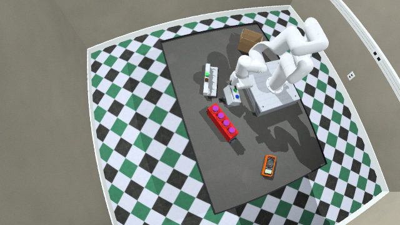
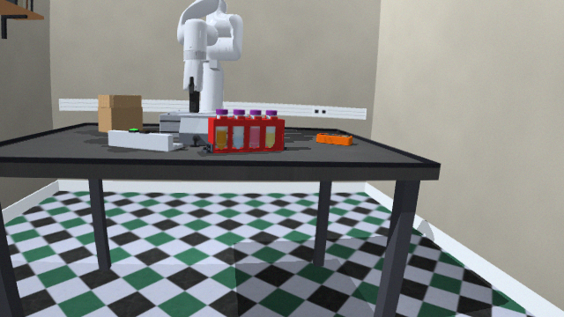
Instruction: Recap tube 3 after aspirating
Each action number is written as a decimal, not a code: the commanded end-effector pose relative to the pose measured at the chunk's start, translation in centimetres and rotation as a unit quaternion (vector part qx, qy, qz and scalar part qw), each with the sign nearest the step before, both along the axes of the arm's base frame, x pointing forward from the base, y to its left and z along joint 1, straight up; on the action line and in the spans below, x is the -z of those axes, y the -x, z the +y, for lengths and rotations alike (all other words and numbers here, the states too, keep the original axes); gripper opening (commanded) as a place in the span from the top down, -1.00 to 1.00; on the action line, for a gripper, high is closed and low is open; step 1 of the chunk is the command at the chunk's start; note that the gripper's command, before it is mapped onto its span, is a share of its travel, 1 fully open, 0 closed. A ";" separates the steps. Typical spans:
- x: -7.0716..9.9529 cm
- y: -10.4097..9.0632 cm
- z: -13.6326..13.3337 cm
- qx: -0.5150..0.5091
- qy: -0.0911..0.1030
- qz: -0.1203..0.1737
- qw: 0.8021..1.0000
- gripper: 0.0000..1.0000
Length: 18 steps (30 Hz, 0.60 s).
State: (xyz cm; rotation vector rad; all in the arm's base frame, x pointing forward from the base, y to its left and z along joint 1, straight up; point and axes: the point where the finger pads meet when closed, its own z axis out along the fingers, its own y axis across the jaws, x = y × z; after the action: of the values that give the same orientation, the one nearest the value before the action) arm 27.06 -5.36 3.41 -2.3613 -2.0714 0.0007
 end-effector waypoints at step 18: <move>1.7 -0.1 -0.1 0.000 0.004 -0.001 1.000 1.00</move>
State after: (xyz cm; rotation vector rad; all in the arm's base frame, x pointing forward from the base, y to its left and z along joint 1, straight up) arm 27.00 -5.39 1.60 -2.3612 -2.0712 0.0009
